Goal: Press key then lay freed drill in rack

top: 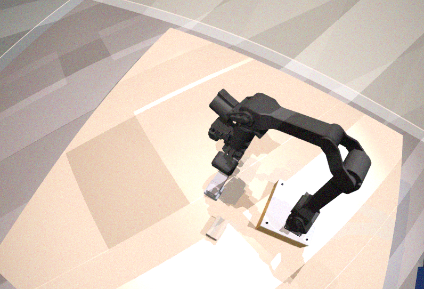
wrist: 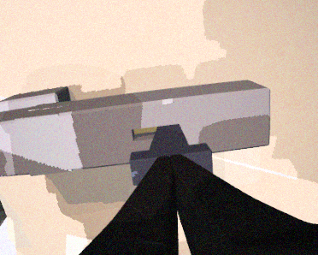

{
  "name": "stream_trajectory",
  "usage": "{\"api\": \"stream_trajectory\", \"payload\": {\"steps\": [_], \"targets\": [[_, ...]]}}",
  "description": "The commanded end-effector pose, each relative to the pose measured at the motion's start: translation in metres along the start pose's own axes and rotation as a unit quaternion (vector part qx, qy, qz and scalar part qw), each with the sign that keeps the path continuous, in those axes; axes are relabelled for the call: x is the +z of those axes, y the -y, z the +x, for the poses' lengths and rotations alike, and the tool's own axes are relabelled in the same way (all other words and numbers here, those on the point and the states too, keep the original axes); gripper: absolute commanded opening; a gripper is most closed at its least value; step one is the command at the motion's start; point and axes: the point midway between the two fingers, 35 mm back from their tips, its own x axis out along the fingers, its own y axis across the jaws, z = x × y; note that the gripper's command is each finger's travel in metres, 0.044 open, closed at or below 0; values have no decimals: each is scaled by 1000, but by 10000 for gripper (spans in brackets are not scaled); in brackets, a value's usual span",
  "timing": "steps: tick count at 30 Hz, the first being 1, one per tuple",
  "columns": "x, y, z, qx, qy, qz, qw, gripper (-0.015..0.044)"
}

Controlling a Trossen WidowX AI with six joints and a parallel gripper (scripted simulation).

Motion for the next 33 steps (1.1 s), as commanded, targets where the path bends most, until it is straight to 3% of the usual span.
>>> {"api": "stream_trajectory", "payload": {"steps": [1,14,17,24,27,31,33], "targets": [[-8,3,19,0,-25,2,1000,0],[-8,4,29,0,-25,2,1000,0],[-5,4,17,0,-25,2,1000,79],[3,1,-50,0,-25,2,1000,263],[3,-1,-41,3,-19,-11,1000,341],[13,-48,-10,10,-18,-245,969,440],[14,-79,9,15,-18,-381,924,440]]}}
